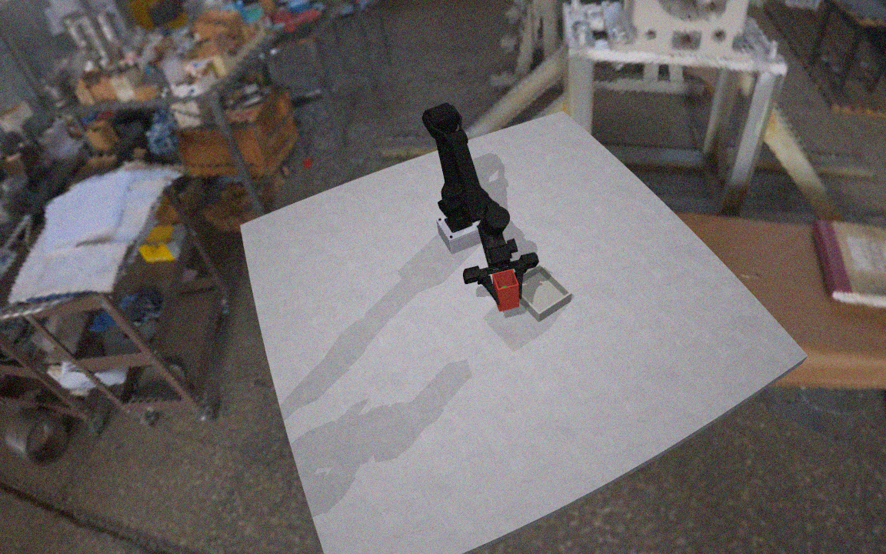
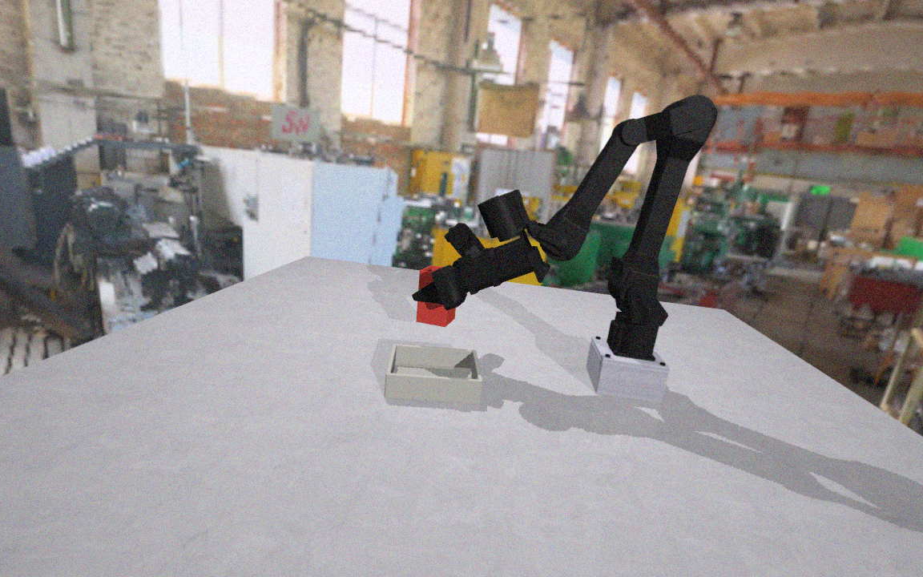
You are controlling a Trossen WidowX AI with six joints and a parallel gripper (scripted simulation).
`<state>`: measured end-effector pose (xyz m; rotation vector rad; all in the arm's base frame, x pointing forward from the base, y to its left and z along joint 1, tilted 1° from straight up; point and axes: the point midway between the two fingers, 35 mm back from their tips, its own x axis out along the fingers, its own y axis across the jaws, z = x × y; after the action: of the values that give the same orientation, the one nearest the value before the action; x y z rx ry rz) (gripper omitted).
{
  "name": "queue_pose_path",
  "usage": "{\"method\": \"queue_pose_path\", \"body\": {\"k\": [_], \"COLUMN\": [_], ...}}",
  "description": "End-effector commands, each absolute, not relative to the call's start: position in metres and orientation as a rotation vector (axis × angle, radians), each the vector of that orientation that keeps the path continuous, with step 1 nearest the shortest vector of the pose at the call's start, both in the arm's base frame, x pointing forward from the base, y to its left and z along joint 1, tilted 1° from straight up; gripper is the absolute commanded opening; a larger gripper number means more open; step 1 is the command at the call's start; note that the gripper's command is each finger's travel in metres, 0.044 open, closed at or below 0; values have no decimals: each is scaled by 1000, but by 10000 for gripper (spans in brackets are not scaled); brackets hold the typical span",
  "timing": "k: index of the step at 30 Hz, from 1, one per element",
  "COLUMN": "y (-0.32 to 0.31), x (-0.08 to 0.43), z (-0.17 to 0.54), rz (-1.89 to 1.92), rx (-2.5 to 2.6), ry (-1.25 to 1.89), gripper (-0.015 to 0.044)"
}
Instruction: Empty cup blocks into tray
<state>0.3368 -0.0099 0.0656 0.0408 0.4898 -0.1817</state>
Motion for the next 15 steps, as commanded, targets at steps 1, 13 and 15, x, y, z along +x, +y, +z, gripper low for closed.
{"method": "queue_pose_path", "body": {"k": [1, 13, 15], "y": [25, 109, 110], "x": [345, 345, 345], "z": [70, 81, 81], "rz": [-40, 295, 300], "rx": [4, -80, -81], "ry": [488, 474, 473], "gripper": [0, 0, 0]}}
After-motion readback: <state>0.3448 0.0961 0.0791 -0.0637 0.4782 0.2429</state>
